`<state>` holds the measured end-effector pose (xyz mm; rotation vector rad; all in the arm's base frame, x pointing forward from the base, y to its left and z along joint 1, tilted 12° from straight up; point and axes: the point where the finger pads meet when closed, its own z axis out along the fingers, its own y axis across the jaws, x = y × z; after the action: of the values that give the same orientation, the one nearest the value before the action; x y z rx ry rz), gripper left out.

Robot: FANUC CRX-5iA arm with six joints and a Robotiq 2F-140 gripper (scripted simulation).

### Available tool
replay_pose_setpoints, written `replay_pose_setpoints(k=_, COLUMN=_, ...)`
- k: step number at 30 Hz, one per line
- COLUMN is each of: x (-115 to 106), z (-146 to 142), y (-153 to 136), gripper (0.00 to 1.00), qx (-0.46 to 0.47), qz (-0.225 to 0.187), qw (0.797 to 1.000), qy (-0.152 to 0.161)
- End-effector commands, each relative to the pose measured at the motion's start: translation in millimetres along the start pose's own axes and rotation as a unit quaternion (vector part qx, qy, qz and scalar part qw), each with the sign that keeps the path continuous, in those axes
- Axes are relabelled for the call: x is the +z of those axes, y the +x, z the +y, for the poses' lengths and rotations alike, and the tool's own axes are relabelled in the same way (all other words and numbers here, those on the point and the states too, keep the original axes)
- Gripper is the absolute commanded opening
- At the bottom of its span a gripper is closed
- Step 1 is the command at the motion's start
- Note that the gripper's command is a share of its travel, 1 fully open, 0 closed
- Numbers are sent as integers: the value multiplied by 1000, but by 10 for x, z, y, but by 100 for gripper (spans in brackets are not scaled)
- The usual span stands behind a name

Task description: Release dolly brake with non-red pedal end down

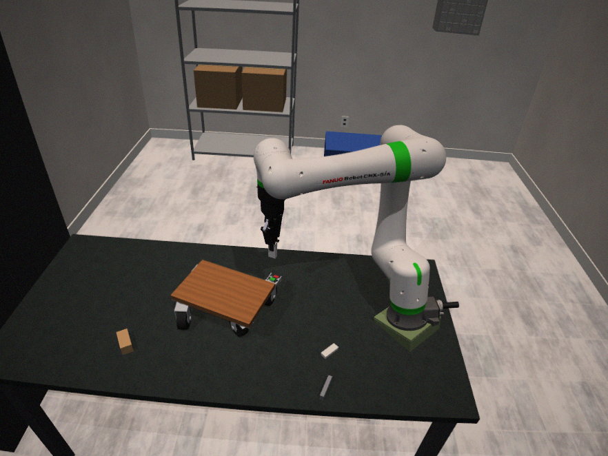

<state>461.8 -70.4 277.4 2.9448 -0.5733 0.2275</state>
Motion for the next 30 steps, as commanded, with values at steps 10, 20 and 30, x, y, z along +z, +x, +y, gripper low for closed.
replay_pose_setpoints(k=10, x=396, z=12, y=-9, gripper=0, qx=2, qz=3, qw=1000, qy=2)
replay_pose_setpoints(k=20, x=396, z=12, y=-9, gripper=0, qx=2, qz=3, qw=1000, qy=2)
replay_pose_setpoints(k=30, x=396, z=12, y=-9, gripper=0, qx=2, qz=3, qw=1000, qy=2)
